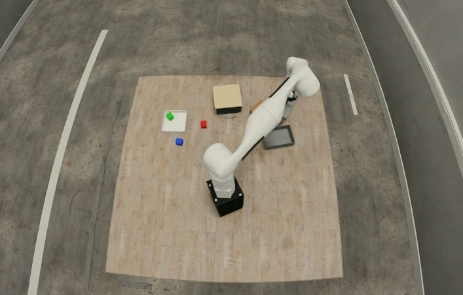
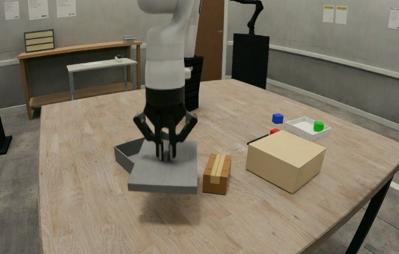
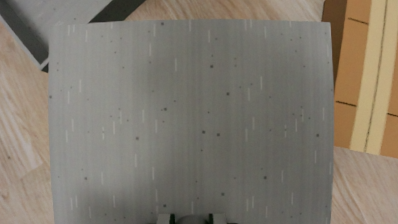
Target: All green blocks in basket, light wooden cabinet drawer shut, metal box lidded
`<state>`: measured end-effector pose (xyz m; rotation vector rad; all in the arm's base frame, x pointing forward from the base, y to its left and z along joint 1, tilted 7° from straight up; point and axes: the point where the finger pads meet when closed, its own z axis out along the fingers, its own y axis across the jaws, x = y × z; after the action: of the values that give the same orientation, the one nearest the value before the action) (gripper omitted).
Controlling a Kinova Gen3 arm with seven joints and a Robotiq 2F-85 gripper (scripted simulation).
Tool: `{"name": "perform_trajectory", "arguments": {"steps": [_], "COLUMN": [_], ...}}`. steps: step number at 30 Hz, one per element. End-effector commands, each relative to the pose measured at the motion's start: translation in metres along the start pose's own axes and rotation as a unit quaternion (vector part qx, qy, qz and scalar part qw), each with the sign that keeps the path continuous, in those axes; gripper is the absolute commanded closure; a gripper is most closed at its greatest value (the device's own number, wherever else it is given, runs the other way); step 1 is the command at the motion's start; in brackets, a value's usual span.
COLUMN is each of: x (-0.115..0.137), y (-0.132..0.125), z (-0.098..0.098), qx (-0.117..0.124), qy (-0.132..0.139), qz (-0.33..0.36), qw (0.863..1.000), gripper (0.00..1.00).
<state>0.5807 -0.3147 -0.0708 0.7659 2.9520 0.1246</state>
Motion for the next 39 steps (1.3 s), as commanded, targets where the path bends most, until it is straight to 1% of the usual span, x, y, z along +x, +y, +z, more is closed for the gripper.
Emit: {"name": "perform_trajectory", "arguments": {"steps": [1, 3, 10, 17, 31, 39], "x": [-0.001, -0.001, -0.001, -0.001, 0.0, 0.008], "y": [0.0, 0.0, 0.0, 0.0, 0.0, -0.005], "z": [-0.013, -0.013, -0.038, -0.052, -0.055, -0.055], "qx": [0.0, 0.0, 0.0, 0.0, 0.0, 0.002], "qy": [-0.001, -0.001, -0.001, -0.001, -0.002, -0.004], "qz": [0.0, 0.0, 0.0, 0.0, 0.002, 0.026], "qw": [1.0, 1.0, 1.0, 1.0, 1.0, 1.0], "gripper": [0.9, 0.9, 0.9, 0.9, 0.9, 0.9]}}
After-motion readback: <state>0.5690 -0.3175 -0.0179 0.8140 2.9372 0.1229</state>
